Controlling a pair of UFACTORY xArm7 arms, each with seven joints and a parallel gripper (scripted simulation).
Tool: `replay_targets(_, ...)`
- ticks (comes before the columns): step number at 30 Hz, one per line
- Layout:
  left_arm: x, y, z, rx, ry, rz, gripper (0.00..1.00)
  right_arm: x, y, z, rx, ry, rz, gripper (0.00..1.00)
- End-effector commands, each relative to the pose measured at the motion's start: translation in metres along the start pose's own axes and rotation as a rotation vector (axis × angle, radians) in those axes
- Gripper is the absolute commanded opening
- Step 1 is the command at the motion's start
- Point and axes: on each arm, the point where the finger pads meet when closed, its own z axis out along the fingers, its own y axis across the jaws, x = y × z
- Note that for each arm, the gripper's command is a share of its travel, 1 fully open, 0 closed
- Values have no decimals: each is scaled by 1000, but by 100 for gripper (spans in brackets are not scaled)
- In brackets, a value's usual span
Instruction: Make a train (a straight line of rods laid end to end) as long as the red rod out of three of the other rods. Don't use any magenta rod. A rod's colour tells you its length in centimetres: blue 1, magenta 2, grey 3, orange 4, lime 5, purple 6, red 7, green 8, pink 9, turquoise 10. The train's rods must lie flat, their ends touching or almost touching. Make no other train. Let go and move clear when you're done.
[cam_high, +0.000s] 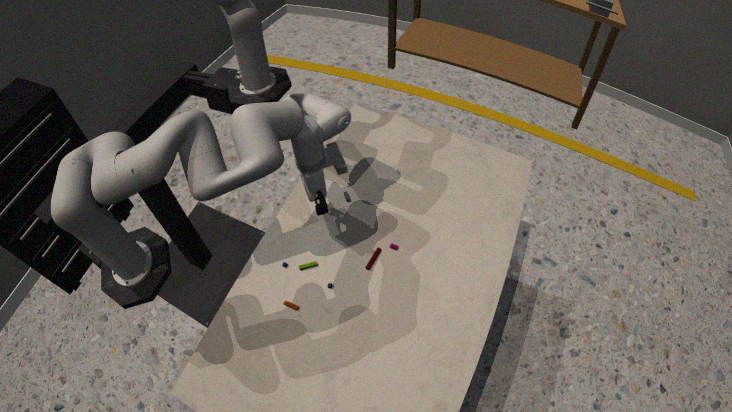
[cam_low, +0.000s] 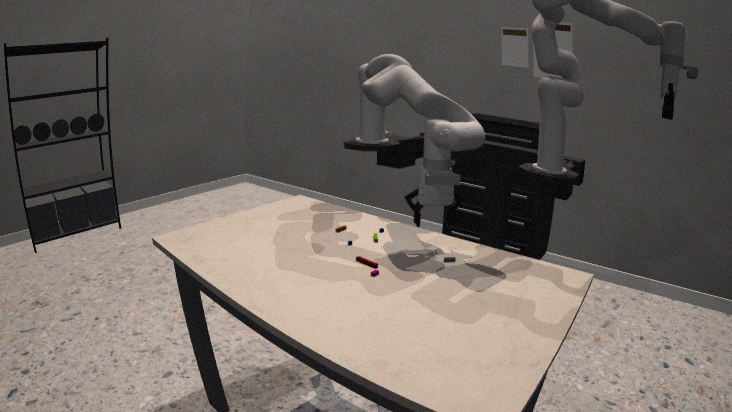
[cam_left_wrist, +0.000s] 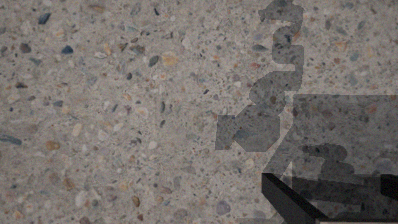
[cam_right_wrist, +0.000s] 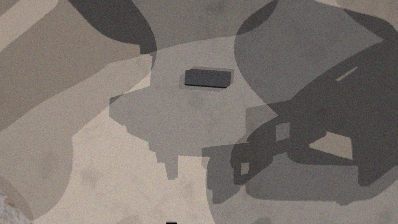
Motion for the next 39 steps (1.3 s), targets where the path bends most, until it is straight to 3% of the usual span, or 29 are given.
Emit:
replay_targets(1,1,0,-2,-1,5,0,100,2,0,-2,1,4,1,100)
replay_targets(17,1,0,-2,-1,5,0,100,7,3,-1,-10,23,-30,100)
replay_targets(25,1,0,-2,-1,5,0,100,45,28,3,-99,156,-271,100)
replay_targets(27,1,0,-2,-1,5,0,100,45,28,3,-99,156,-271,100)
replay_targets(29,1,0,-2,-1,5,0,100,61,37,3,-138,204,-374,100)
replay_targets(39,1,0,-2,-1,5,0,100,104,56,-2,-251,319,-663,100)
